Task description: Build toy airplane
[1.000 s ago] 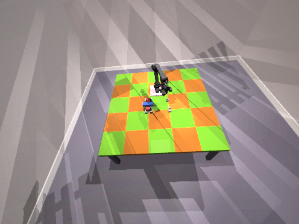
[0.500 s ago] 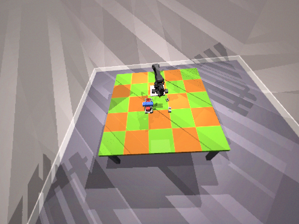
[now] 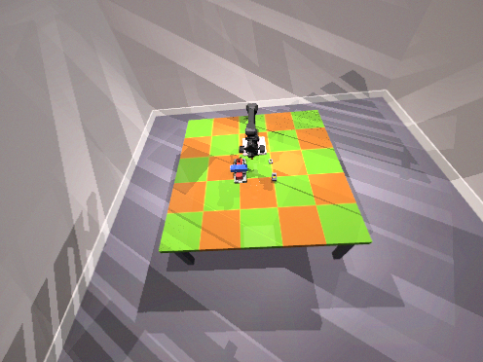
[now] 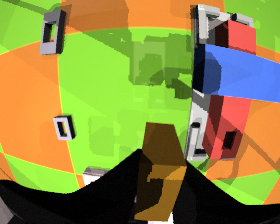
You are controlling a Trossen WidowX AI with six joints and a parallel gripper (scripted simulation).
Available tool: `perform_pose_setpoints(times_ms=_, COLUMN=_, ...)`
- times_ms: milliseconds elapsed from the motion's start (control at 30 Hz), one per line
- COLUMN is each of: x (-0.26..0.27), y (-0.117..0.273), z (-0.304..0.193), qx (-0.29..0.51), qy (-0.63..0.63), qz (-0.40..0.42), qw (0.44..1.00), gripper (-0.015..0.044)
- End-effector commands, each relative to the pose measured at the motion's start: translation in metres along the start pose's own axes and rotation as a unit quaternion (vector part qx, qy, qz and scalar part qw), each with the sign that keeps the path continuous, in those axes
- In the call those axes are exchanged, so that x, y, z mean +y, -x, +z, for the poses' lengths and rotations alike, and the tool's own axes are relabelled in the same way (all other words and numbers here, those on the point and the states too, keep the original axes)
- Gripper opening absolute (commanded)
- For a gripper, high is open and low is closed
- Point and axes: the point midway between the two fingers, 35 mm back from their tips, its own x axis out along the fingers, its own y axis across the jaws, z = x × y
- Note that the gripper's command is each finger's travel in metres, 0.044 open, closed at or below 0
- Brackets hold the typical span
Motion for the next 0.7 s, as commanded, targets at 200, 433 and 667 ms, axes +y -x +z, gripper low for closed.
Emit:
perform_pose_setpoints(times_ms=200, x=-0.029, y=-0.007, z=-0.002, qx=0.001, qy=0.006, qz=0.004, qw=1.000, gripper=0.0000)
perform_pose_setpoints(times_ms=433, x=-0.051, y=-0.013, z=-0.005, qx=0.000, qy=0.008, qz=0.005, qw=1.000, gripper=0.0000)
perform_pose_setpoints(times_ms=667, x=-0.073, y=-0.018, z=-0.012, qx=0.000, qy=0.010, qz=0.007, qw=1.000, gripper=0.0000)
